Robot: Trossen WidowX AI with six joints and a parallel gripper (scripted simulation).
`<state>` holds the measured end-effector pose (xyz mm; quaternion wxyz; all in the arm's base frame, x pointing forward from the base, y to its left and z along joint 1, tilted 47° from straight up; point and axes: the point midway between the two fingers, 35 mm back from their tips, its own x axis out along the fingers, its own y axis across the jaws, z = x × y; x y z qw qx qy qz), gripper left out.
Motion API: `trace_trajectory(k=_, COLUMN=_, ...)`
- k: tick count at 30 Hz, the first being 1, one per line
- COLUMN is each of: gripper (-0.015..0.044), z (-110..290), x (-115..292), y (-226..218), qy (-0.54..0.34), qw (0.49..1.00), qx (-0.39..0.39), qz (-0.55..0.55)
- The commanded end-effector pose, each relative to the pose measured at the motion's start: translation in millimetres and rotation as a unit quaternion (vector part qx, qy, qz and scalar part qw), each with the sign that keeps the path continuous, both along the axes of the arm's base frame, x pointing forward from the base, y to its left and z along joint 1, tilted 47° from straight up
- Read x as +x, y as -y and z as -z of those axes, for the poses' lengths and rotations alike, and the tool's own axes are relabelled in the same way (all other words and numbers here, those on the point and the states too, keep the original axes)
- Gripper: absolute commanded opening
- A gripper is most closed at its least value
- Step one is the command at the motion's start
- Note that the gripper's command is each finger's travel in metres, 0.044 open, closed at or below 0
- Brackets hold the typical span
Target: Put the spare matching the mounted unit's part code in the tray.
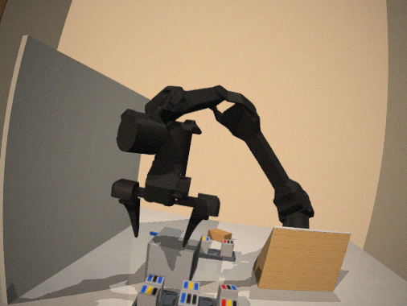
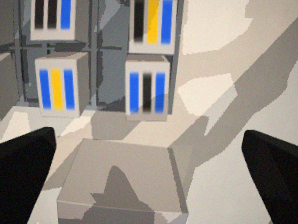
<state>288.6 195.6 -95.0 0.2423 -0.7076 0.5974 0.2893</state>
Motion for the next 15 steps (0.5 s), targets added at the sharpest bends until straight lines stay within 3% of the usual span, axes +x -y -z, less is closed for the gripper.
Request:
trace_trajectory(k=1, gripper=0.0361, z=8, x=1, y=11, qy=-0.007, qw=1.000, qx=-0.002, qz=-0.002)
trace_trajectory(k=4, gripper=0.0300, z=21, x=3, y=29, qy=-0.007, qw=1.000, qx=-0.003, qz=-0.002)
trace_trajectory(k=15, gripper=0.0300, z=27, x=5, y=36, qy=-0.007, qw=1.000, qx=-0.003, qz=-0.002)
